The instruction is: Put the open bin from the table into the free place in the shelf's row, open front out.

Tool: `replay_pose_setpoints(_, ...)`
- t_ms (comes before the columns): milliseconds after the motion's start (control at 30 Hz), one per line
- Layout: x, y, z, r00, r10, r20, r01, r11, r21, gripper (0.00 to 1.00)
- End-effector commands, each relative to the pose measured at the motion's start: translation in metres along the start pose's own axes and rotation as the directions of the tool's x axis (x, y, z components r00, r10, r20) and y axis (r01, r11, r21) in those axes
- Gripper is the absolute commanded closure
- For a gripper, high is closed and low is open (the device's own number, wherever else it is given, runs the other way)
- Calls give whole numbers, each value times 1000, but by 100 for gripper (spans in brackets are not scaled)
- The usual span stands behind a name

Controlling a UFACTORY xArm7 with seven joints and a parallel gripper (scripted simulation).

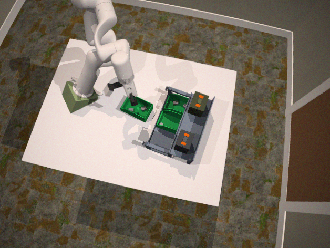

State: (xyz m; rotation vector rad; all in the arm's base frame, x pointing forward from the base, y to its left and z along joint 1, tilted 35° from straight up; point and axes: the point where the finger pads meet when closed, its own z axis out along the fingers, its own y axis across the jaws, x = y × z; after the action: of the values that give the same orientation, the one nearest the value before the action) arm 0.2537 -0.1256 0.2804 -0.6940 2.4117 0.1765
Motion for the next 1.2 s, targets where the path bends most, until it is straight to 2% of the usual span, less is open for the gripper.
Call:
replay_pose_setpoints(0, -1, -1, -1, 1000, 19, 8, -19, 1000, 2, 0)
replay_pose_setpoints(167, -1, -1, -1, 1000, 19, 8, -19, 1000, 2, 0)
replay_pose_setpoints(333, 0, -1, -1, 962, 252, 107, -250, 968, -36, 0)
replay_pose_setpoints(733, 0, -1, -1, 962, 252, 107, -250, 968, -36, 0)
replay_pose_setpoints(900, 0, -2, -1, 861, 471, 192, -462, 882, -94, 0)
replay_pose_setpoints(1167, 0, -2, -1, 861, 471, 192, -462, 882, -94, 0)
